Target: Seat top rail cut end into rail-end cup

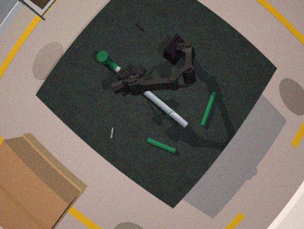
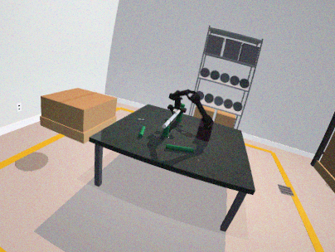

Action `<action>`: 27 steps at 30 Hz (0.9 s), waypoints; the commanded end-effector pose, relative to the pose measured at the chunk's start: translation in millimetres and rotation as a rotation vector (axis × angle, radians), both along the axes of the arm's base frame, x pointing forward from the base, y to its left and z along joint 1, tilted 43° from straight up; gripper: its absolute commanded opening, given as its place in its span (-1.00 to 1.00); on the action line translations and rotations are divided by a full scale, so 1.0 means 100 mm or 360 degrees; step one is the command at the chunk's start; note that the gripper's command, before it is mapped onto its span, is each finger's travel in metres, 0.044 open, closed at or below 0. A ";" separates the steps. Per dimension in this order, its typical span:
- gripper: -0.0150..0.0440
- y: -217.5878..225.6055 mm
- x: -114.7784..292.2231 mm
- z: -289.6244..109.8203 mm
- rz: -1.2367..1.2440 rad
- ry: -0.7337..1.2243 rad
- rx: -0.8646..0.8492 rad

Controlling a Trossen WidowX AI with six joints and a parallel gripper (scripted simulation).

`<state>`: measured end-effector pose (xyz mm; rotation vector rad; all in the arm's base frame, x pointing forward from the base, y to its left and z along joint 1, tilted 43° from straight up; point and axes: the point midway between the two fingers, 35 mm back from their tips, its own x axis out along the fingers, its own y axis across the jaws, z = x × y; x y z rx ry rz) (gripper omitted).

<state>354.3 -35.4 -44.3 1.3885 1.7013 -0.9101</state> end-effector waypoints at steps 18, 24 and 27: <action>1.00 -0.19 0.05 0.92 0.0006 -0.0024 -0.0009; 1.00 -0.19 0.05 0.92 0.0006 -0.0024 -0.0009; 1.00 -0.19 0.05 0.92 0.0006 -0.0024 -0.0009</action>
